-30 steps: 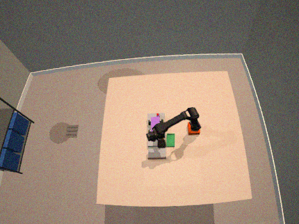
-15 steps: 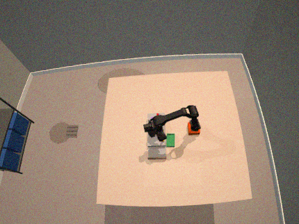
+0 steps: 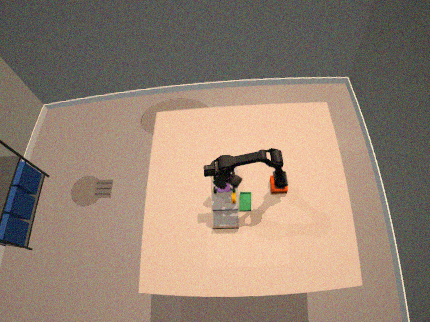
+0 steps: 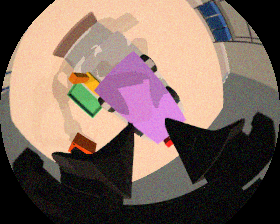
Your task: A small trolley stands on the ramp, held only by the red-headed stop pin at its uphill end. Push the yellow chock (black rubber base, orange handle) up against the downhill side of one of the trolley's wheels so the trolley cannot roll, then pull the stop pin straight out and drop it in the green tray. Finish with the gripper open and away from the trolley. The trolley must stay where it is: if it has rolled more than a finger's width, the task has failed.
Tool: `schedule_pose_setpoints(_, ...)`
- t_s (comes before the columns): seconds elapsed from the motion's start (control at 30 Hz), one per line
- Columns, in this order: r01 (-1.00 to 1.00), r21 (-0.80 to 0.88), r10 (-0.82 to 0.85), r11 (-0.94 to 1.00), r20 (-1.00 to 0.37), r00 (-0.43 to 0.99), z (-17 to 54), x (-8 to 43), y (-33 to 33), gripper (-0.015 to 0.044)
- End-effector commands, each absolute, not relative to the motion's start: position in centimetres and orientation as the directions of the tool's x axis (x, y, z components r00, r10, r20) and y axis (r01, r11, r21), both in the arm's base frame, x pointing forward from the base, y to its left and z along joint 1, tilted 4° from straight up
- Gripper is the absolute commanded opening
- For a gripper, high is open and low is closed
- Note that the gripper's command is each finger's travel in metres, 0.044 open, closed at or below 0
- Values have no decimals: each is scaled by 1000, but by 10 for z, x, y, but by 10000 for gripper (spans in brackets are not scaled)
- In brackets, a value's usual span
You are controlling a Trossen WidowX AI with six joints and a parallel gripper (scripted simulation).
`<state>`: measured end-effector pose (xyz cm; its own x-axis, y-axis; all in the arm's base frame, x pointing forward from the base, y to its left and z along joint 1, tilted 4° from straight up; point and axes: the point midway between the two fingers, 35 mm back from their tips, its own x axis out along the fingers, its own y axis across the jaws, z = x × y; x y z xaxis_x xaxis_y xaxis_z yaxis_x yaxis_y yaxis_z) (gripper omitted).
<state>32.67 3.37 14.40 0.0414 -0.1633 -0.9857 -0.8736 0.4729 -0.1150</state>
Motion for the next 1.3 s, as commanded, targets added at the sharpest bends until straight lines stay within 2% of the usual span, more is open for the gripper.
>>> schedule_pose_setpoints(0.0, -951, -93, -199, 295, -979, 33, 148, 330, 10, 190)
schedule_pose_setpoints(0.4, -993, 31, -269, -115, -963, 1, 156, 332, -44, 190)
schedule_pose_setpoints(1.27, -992, 34, -271, -121, -963, 1, 134, 332, -50, 190)
